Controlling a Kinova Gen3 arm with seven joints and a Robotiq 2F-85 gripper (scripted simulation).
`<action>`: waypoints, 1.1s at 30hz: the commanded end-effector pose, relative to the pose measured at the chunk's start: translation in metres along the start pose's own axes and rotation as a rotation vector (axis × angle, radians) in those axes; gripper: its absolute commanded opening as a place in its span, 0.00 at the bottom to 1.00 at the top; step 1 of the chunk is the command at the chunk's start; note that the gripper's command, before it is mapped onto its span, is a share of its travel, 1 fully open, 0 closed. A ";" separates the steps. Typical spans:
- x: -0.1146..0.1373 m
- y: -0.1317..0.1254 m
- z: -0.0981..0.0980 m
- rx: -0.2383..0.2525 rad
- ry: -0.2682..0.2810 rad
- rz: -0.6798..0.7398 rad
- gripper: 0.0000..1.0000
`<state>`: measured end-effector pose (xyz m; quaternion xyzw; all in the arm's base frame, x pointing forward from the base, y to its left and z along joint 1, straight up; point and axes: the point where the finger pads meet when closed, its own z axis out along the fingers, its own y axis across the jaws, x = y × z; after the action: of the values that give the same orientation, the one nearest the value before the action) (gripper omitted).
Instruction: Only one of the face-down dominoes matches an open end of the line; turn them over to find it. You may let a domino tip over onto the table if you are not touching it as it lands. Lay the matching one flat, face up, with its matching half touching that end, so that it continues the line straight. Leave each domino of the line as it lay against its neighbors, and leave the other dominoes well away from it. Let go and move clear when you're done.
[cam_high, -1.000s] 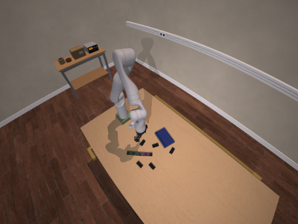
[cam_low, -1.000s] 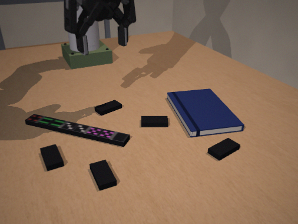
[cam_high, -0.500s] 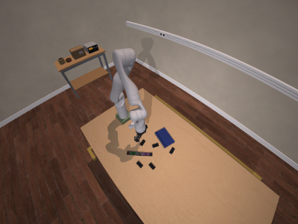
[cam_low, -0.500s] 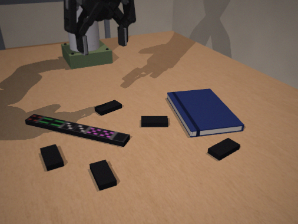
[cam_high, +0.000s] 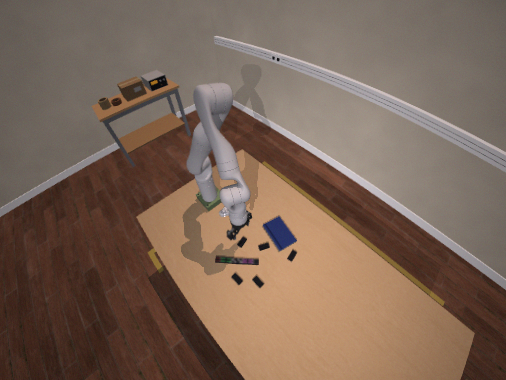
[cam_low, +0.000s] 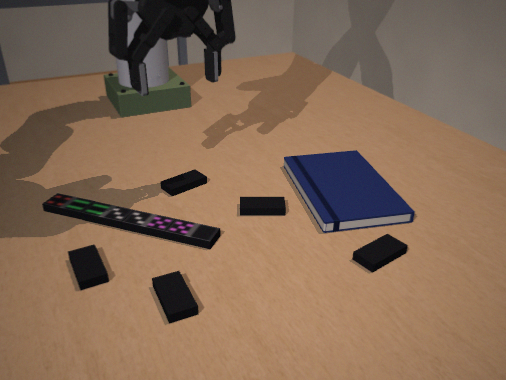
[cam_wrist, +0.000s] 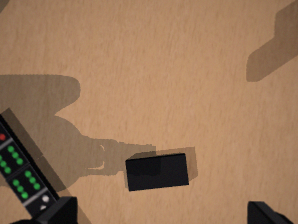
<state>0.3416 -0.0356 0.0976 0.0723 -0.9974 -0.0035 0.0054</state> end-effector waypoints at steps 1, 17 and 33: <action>0.001 0.001 0.002 -0.001 0.003 0.079 1.00; 0.005 0.010 0.020 -0.005 0.020 0.761 1.00; 0.001 0.012 0.030 0.000 -0.004 1.319 1.00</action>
<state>0.3371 -0.0243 0.0687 -0.5060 -0.8625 -0.0073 0.0083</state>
